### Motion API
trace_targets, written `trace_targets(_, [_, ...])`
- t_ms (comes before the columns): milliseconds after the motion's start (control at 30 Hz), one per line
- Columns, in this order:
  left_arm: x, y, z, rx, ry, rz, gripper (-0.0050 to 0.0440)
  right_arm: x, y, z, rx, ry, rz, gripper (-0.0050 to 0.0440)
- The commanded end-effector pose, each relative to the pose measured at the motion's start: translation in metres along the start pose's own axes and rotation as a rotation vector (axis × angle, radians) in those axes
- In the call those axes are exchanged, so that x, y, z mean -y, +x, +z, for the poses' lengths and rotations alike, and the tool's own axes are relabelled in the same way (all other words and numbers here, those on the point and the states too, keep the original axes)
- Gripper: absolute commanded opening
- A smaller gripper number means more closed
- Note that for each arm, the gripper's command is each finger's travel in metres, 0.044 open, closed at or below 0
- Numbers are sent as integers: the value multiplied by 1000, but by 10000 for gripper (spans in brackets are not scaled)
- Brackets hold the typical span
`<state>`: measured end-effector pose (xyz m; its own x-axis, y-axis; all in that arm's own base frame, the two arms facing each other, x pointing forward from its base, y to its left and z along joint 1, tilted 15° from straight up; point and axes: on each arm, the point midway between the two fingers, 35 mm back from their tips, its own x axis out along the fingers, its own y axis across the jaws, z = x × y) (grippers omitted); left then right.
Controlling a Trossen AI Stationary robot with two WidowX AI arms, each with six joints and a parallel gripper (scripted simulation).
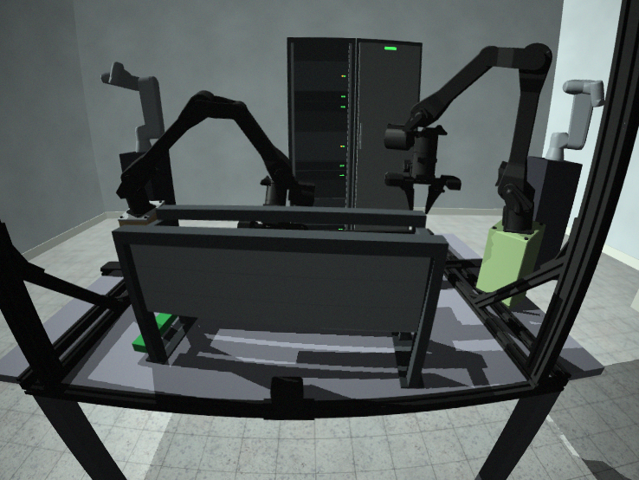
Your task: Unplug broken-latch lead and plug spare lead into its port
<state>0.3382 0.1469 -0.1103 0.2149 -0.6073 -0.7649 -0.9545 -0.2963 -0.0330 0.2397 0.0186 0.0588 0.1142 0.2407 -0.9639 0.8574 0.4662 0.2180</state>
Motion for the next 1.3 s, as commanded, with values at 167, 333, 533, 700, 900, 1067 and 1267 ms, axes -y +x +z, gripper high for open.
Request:
trace_targets(167, [1, -32, -15, 0, 0, 0, 54, 0, 0, 0, 0, 0, 0, 176])
trace_targets(333, [1, -32, -15, 0, 0, 0, 54, 0, 0, 0, 0, 0, 0, 176])
trace_targets(533, [1, -32, -15, 0, 0, 0, 54, 0, 0, 0, 0, 0, 0, 176])
trace_targets(700, [-28, -5, -61, -3, -39, -12, 54, 0, 0, 0, 0, 0, 0, 176])
trace_targets(900, [-28, -5, -61, -3, -39, -12, 54, 0, 0, 0, 0, 0, 0, 176])
trace_targets(1067, [-28, -5, -61, -3, -39, -12, 54, 0, 0, 0, 0, 0, 0, 176])
trace_targets(1267, [-56, 20, -106, -1, -73, -25, 54, 0, 0, 0, 0, 0, 0, 176])
